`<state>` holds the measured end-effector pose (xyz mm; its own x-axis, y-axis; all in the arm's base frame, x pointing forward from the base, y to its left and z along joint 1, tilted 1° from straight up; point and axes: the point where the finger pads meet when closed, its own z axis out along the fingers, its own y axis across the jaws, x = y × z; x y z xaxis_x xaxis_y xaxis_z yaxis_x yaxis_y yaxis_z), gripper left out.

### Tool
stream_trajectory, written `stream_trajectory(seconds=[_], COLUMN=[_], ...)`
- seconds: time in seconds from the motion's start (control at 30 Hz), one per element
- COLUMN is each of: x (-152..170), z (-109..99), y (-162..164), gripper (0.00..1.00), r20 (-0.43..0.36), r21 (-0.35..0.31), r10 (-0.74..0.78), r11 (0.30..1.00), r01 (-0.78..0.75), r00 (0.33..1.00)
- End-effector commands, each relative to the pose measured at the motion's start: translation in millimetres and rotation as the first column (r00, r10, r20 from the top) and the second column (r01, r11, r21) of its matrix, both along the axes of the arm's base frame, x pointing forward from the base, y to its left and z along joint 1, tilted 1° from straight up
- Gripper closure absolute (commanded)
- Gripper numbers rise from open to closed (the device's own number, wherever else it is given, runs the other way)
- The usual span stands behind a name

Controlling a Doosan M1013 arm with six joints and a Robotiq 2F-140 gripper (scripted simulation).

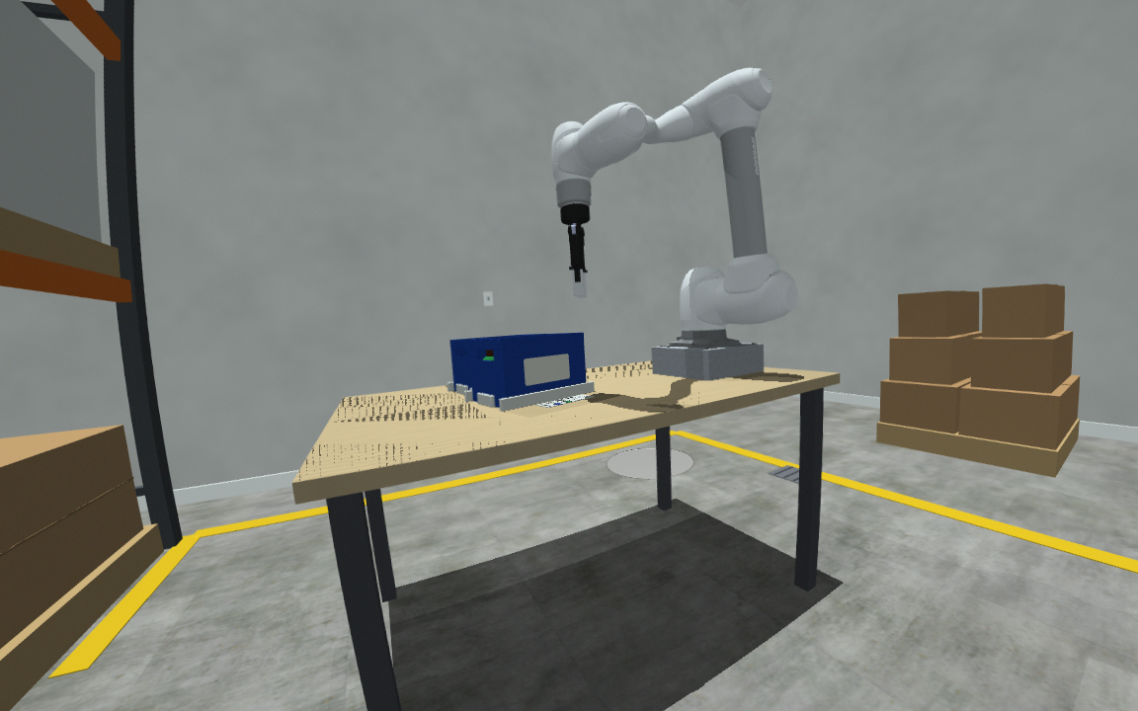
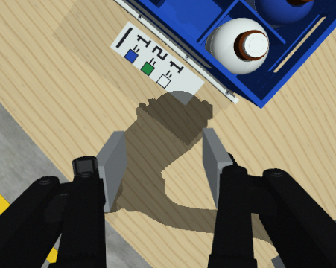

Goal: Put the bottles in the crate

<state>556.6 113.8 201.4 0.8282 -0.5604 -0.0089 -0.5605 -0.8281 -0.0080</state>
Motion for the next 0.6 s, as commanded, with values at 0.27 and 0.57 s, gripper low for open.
stream_trajectory(seconds=[0.27, 0.57], x=[-1.7, -3.1], z=[15.9, 28.0], y=[43.4, 76.2], gripper=[0.62, 0.62], r20=[0.000, 0.000], r21=[0.000, 0.000], r10=[0.001, 0.001], r11=[1.000, 1.000], r01=[-0.001, -0.001], r00=[1.000, 1.000])
